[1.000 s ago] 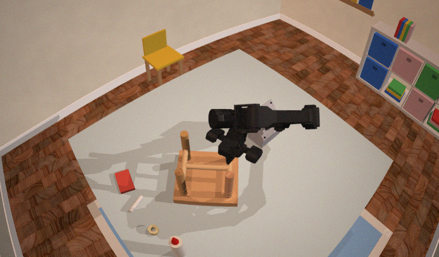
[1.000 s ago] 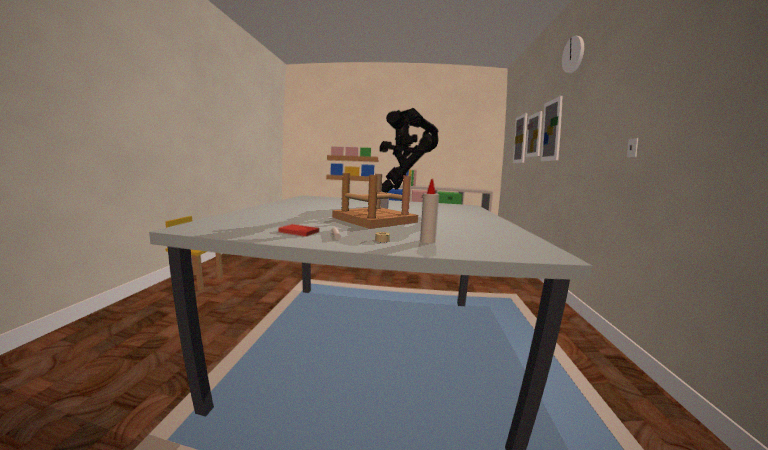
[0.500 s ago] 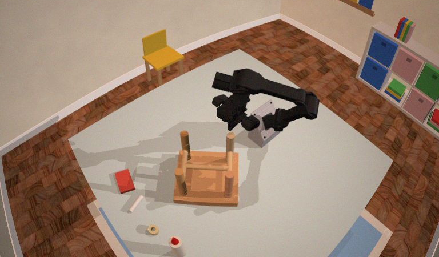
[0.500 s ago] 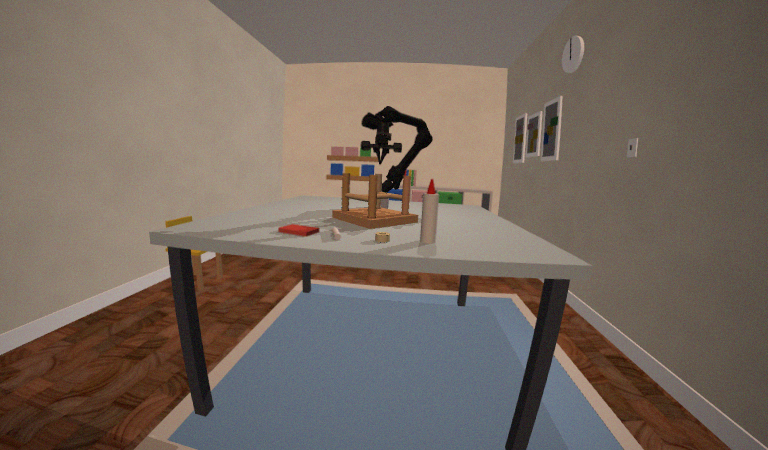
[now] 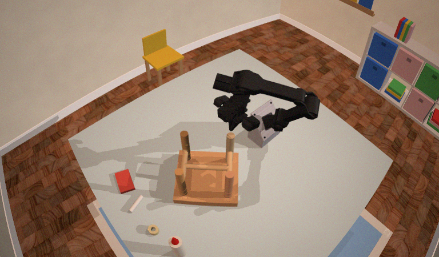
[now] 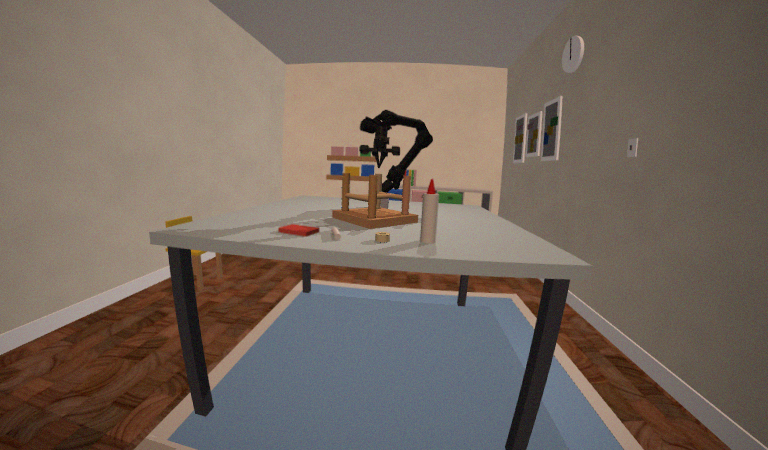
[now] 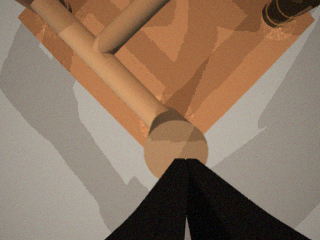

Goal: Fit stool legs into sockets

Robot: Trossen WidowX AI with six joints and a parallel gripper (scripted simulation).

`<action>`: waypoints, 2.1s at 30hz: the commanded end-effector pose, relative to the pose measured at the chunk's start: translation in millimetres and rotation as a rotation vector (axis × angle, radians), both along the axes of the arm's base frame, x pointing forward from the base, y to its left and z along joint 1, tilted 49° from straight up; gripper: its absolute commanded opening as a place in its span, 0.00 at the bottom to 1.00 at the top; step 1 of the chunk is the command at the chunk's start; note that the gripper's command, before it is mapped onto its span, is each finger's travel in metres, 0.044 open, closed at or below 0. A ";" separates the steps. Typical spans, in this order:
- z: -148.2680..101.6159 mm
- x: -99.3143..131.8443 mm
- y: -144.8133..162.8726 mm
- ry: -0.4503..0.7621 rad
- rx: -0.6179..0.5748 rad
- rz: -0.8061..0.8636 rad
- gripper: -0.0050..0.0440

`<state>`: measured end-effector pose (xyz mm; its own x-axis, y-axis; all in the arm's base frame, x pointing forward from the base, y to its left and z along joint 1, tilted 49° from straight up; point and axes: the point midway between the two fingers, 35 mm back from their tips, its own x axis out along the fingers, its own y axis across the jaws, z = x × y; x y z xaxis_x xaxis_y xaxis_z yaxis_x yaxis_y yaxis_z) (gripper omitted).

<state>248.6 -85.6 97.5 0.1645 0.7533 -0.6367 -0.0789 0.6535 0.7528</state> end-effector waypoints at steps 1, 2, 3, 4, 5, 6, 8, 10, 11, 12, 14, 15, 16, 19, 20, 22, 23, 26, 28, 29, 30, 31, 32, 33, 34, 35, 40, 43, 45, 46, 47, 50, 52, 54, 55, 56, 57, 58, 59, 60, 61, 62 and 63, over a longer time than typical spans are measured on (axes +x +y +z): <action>-6.1 -2.3 9.6 0.003 0.004 0.002 0.10; -6.7 -2.4 10.2 0.003 0.004 0.002 0.10; -6.8 -2.4 10.4 0.003 0.004 0.002 0.10; -7.3 -2.4 10.9 0.003 0.004 0.002 0.10; -8.1 -2.4 11.8 0.003 0.004 0.002 0.10; -9.2 -2.4 12.9 0.003 0.004 0.002 0.10; -11.3 -2.5 15.1 0.003 0.004 0.002 0.10; -13.3 -2.6 17.4 0.003 0.004 0.002 0.10; -14.4 -2.6 18.5 0.003 0.004 0.002 0.10; -15.4 -2.7 19.7 0.003 0.004 0.002 0.10; -16.7 -2.8 21.1 0.003 0.004 0.002 0.10; -16.7 -2.8 21.1 0.003 0.004 0.002 0.10; -16.7 -2.8 21.1 0.003 0.004 0.002 0.10; -17.1 -2.8 21.6 0.003 0.004 0.002 0.10; -17.4 -2.8 22.0 0.003 0.004 0.002 0.10; -18.4 -2.9 23.0 0.003 0.003 0.002 0.10; -19.0 -3.0 23.6 0.003 0.003 0.002 0.10; -20.9 -3.2 25.8 0.003 0.003 0.002 0.10; -22.2 -3.3 27.3 0.003 0.003 0.002 0.10; -22.9 -3.4 28.0 0.003 0.003 0.002 0.10; -23.5 -3.5 28.8 0.003 0.003 0.002 0.10; -24.2 -3.6 29.5 0.003 0.003 0.002 0.10; -24.2 -3.6 29.5 0.003 0.003 0.002 0.10; -24.2 -3.6 29.5 0.003 0.003 0.002 0.10; -24.8 -3.7 30.2 0.003 0.003 0.002 0.10; -25.5 -3.8 31.0 0.003 0.003 0.002 0.10; -28.7 -4.4 34.7 0.003 0.003 0.002 0.10; -30.6 -4.7 36.9 0.003 0.003 0.002 0.10; -31.9 -5.0 38.4 0.003 0.003 0.002 0.10; -32.4 -5.1 39.0 0.003 0.004 0.002 0.10; -32.7 -5.2 39.4 0.003 0.004 0.002 0.10; -32.8 -5.2 39.5 0.003 0.004 0.002 0.10; -32.8 -5.2 39.5 0.003 0.004 0.002 0.10; -32.8 -5.2 39.5 0.003 0.004 0.002 0.10; -32.8 -5.2 39.5 0.003 0.004 0.002 0.10; -32.8 -5.2 39.5 0.003 0.004 0.002 0.10; -32.8 -5.2 39.5 0.003 0.004 0.002 0.10; -32.8 -5.2 39.5 0.003 0.004 0.002 0.10; -32.8 -5.2 39.5 0.003 0.004 0.002 0.10; -32.8 -5.2 39.5 0.003 0.004 0.002 0.10; -32.8 -5.2 39.6 0.003 0.004 0.002 0.10; -32.9 -5.2 39.6 0.003 0.004 0.002 0.10; -33.0 -5.2 39.7 0.003 0.004 0.002 0.10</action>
